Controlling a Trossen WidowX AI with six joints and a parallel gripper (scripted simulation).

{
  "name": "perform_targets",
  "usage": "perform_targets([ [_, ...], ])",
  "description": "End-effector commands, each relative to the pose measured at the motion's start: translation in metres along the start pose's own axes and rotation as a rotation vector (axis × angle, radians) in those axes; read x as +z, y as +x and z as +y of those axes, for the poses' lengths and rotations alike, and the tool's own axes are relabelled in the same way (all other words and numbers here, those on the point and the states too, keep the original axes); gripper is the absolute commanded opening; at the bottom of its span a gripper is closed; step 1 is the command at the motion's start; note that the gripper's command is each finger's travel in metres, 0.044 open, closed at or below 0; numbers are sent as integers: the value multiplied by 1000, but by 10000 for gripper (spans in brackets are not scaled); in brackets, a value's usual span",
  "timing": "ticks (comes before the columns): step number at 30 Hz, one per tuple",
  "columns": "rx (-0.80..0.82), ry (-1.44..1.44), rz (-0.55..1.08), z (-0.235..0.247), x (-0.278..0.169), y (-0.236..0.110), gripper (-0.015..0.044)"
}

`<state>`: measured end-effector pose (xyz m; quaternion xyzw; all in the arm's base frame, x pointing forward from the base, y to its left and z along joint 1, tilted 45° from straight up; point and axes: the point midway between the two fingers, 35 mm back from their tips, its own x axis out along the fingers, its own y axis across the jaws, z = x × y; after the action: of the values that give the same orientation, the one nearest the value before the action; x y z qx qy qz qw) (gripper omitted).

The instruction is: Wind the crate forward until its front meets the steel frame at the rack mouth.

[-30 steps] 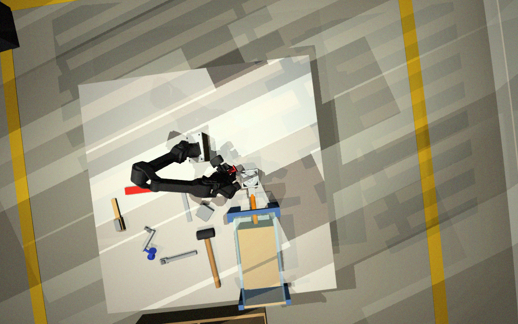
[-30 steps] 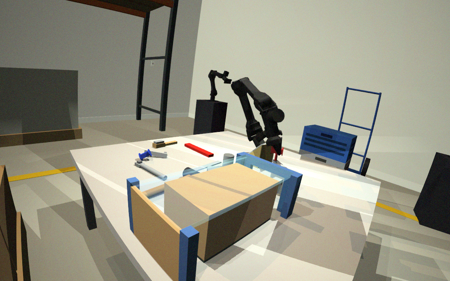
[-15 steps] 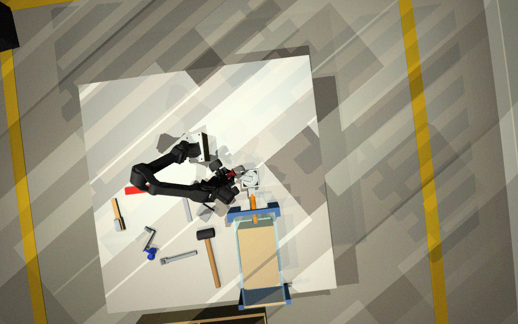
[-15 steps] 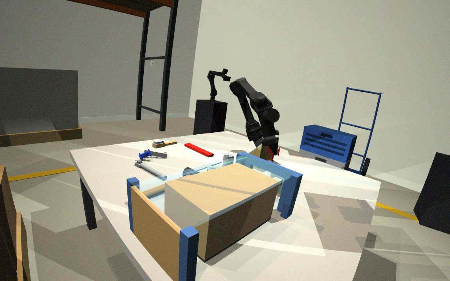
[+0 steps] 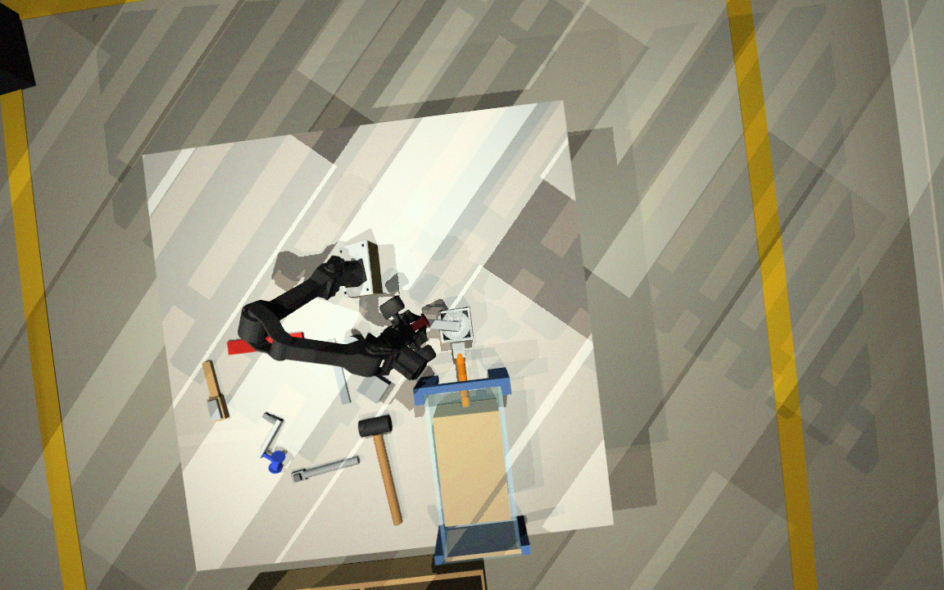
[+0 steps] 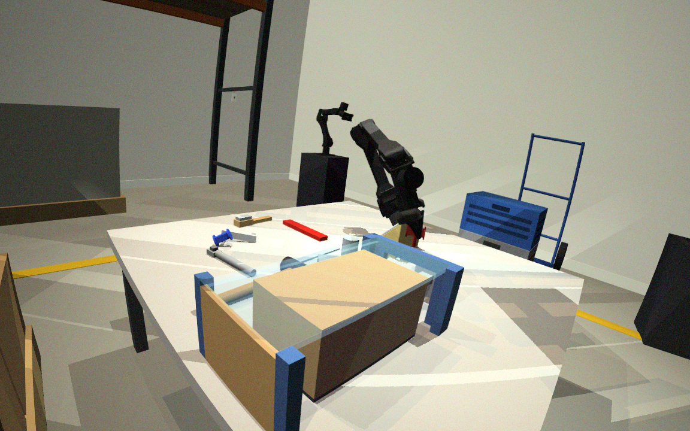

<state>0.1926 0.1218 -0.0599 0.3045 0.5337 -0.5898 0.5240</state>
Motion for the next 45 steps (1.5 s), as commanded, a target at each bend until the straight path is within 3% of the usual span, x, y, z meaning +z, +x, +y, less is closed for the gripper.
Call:
perform_targets([
  [1,33,20,-24,18,11,-1,0],
  [45,36,21,-25,70,18,-6,0],
])
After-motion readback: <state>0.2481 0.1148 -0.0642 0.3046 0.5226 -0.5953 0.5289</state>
